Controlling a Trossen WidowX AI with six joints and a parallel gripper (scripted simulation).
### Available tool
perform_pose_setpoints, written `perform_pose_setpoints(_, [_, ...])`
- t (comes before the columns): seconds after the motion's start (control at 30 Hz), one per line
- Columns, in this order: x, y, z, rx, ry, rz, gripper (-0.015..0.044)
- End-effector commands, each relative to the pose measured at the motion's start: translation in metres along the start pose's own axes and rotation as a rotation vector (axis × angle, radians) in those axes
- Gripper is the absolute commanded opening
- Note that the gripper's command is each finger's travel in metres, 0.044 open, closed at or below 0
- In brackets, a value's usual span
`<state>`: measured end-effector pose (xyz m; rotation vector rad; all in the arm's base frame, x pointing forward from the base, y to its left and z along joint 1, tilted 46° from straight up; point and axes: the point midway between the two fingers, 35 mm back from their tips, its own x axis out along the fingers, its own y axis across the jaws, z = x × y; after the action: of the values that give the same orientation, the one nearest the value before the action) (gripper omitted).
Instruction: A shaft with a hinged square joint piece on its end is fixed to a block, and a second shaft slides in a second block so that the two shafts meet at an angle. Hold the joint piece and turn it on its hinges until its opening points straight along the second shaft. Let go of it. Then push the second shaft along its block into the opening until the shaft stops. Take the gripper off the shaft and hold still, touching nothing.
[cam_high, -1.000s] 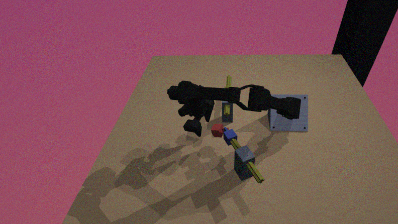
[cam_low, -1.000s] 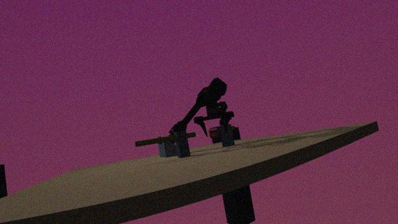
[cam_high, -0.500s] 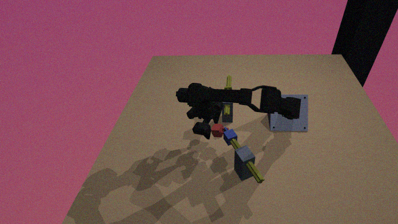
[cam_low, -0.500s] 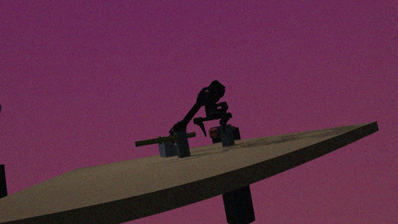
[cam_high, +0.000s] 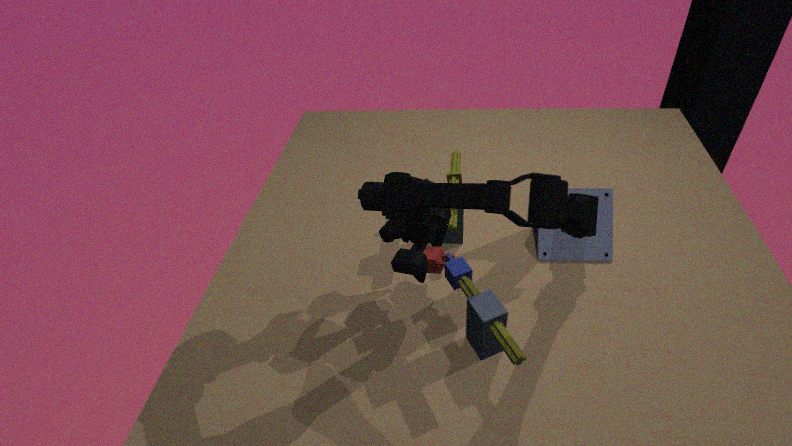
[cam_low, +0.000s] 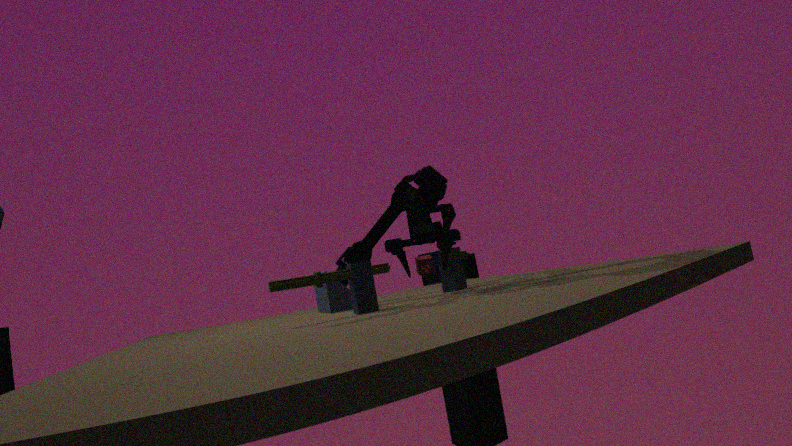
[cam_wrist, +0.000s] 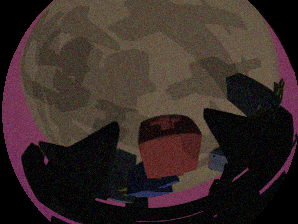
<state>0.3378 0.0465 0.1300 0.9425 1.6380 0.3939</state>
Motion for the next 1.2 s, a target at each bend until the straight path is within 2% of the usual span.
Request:
perform_pose_setpoints(0.0, [0.006, -0.001, -0.001, 0.007, 0.001, 0.004, 0.044])
perform_pose_setpoints(0.33, [0.019, -0.001, -0.001, 0.007, 0.001, 0.005, 0.044])
perform_pose_setpoints(0.67, [0.019, -0.001, -0.001, 0.007, 0.001, 0.005, 0.0182])
perform_pose_setpoints(1.17, [0.019, -0.001, -0.001, 0.007, 0.001, 0.005, 0.0182])
